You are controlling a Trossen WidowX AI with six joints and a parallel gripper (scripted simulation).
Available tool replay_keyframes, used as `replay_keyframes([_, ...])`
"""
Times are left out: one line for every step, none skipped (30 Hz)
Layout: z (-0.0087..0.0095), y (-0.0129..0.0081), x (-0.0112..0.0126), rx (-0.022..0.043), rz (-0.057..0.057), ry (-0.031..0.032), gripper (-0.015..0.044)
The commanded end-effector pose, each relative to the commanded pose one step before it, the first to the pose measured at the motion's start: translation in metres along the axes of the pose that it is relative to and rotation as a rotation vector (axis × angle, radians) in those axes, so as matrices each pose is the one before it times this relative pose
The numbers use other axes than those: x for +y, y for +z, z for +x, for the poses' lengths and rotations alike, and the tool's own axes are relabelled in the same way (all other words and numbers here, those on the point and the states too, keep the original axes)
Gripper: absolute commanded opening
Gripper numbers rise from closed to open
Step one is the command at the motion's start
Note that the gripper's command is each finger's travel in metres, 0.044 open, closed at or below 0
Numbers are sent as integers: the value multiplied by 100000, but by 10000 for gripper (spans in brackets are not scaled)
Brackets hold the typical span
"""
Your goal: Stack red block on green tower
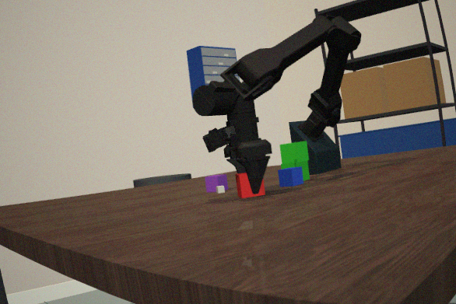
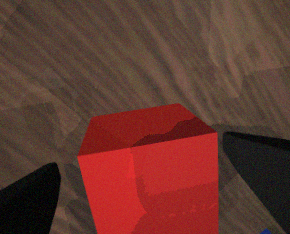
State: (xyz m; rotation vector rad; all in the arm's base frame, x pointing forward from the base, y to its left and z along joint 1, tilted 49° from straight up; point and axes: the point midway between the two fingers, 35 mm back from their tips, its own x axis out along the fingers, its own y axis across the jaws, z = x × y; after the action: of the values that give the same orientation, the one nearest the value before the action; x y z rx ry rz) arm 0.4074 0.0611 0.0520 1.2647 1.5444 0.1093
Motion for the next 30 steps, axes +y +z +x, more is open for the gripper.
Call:
replay_keyframes([94,-10,-42,290,505,334,440])
replay_keyframes([0,0,0,0,0,0,440])
replay_keyframes([0,0,0,0,0,0,440])
replay_keyframes([0,0,0,0,0,0,440])
replay_keyframes([0,0,0,0,0,0,440])
replay_keyframes([0,0,0,0,0,0,440])
replay_keyframes([-50,0,0,-1,0,-2,440])
replay_keyframes([0,0,0,0,0,0,414])
replay_keyframes([0,0,0,0,0,0,387])
replay_keyframes([0,0,0,0,0,0,361])
replay_keyframes([0,0,0,0,0,0,335])
replay_keyframes([0,0,0,0,0,0,309])
replay_keyframes([0,0,0,0,0,0,282])
replay_keyframes([0,0,0,0,0,0,256])
replay_keyframes([0,0,0,0,0,0,230])
replay_keyframes([0,0,0,0,0,0,223])
replay_keyframes([0,0,0,0,0,0,217])
replay_keyframes([0,0,0,0,0,0,210])
replay_keyframes([0,0,0,0,0,0,203])
replay_keyframes([0,0,0,0,0,0,197])
replay_keyframes([0,0,0,0,0,0,190])
replay_keyframes([0,0,0,0,0,0,183])
replay_keyframes([0,0,0,0,0,0,177])
replay_keyframes([-96,6,0,-7,-1,-9,150])
replay_keyframes([-199,11,-1,-13,-1,-17,124])
replay_keyframes([-262,12,-1,-15,-1,-21,98])
replay_keyframes([-348,13,-2,-17,-1,-24,72])
replay_keyframes([-377,10,-3,-15,0,-22,45])
replay_keyframes([-457,8,-4,-15,0,-22,19])
replay_keyframes([-469,4,-5,-12,1,-18,0])
